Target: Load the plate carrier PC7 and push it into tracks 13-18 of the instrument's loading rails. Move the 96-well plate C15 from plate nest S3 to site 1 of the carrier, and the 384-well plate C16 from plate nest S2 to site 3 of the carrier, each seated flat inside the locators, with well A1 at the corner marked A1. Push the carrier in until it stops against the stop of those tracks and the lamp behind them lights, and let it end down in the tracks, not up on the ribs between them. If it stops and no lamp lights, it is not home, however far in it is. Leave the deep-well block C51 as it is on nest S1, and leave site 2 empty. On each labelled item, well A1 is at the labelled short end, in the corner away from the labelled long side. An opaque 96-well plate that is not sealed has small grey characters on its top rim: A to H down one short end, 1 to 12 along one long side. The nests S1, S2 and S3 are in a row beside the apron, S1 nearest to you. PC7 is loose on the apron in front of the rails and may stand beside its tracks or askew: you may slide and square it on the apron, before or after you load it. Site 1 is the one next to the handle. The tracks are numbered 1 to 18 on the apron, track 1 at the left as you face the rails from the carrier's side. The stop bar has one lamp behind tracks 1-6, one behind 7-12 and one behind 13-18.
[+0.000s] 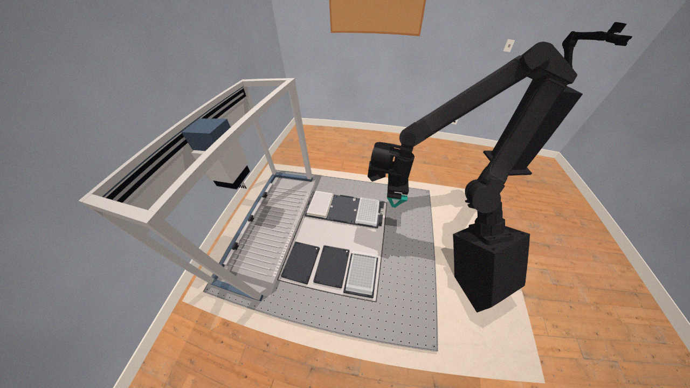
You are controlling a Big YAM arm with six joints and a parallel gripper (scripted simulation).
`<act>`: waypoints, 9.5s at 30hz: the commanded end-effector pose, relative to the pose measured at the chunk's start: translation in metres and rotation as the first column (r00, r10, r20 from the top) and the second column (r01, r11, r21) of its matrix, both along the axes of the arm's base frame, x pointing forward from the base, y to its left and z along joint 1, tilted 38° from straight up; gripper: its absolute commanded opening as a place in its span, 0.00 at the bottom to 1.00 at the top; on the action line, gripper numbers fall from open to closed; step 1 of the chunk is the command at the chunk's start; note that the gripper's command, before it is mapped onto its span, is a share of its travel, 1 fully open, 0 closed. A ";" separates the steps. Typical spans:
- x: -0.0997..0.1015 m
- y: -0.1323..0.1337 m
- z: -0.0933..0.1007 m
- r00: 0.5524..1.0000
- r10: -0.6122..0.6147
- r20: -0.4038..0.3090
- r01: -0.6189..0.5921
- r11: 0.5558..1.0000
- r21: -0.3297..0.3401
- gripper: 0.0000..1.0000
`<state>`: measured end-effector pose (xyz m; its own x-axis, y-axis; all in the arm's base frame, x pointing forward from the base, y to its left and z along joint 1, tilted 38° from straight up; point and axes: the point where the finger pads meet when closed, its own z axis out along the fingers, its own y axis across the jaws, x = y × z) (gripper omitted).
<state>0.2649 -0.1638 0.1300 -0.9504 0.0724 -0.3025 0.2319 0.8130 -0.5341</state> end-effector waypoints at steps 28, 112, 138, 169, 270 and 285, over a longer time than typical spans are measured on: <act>0.017 -0.044 -0.054 1.000 -0.017 0.014 0.017 1.000 0.000 0.80; 0.049 -0.063 -0.074 1.000 -0.008 0.023 0.008 1.000 0.002 0.80; 0.061 -0.064 -0.070 0.999 -0.006 0.036 0.006 1.000 0.000 0.80; 0.072 -0.064 -0.066 1.000 0.003 0.030 -0.003 1.000 -0.003 0.80; 0.105 -0.071 -0.050 0.999 -0.015 0.046 0.015 1.000 0.000 0.80; 0.111 -0.071 -0.048 0.998 -0.018 0.052 0.018 1.000 -0.001 0.80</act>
